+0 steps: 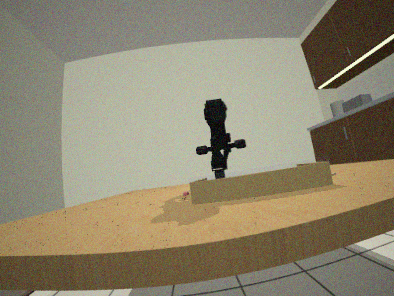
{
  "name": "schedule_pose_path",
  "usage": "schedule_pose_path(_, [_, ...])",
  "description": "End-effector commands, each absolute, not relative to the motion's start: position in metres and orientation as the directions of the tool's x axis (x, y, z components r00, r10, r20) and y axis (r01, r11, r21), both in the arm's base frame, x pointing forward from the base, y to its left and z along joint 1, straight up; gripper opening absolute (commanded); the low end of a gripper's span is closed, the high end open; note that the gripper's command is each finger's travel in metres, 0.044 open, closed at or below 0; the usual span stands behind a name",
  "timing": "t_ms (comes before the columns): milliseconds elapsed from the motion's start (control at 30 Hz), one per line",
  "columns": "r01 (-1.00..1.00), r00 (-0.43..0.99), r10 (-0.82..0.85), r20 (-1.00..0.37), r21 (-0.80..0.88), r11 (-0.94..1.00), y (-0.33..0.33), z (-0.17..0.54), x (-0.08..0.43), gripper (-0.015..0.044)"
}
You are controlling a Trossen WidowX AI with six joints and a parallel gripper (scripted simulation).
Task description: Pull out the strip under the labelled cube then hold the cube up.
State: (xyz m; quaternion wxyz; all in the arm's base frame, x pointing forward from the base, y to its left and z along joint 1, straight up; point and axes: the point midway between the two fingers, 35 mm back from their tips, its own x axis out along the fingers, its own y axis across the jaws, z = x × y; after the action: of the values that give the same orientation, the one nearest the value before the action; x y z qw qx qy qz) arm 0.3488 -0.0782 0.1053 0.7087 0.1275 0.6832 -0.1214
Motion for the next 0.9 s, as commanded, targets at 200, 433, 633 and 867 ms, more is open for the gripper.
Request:
schedule_pose_path(200, [0.355,0.032,-0.001,-0.999,0.011,0.935,-0.081,0.098,0.353,0.0000])
schedule_pose_path(433, [0.355,0.032,-0.001,-0.999,0.011,0.935,-0.081,0.087,0.354,0.0000])
schedule_pose_path(633, [0.355,0.032,-0.001,-0.999,0.011,0.935,-0.082,0.077,0.355,0.0000])
schedule_pose_path(867, [0.355,0.032,-0.001,-0.999,0.011,0.935,-0.082,0.065,0.355,0.0000])
